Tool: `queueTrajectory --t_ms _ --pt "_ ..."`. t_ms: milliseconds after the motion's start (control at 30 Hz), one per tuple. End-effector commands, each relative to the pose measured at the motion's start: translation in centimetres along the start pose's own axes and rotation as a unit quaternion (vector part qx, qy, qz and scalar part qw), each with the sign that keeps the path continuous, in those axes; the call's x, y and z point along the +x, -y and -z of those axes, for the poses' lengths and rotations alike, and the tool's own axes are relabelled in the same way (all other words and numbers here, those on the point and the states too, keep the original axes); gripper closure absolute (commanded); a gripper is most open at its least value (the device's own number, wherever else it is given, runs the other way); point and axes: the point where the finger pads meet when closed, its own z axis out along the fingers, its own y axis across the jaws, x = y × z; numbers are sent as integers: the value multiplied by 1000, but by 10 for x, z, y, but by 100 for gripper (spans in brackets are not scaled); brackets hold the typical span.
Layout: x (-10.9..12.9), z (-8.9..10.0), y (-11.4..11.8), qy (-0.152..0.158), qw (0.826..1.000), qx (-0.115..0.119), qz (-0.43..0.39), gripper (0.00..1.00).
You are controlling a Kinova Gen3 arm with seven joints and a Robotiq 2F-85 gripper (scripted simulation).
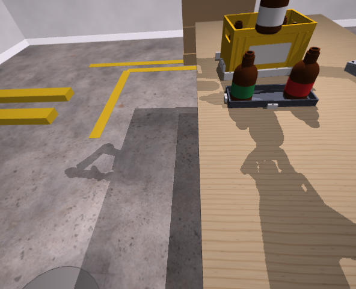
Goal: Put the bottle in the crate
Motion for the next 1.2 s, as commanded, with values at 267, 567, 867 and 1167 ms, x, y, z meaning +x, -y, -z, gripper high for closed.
queueTrajectory --t_ms 267,567,867,1167 --pt "12 1 25 1 1000 0 -5 100" --pt "20 1 41 1 1000 0 -5 100" --pt "29 1 60 1 1000 0 -5 100" --pt "35 1 73 1 1000 0 -5 100"
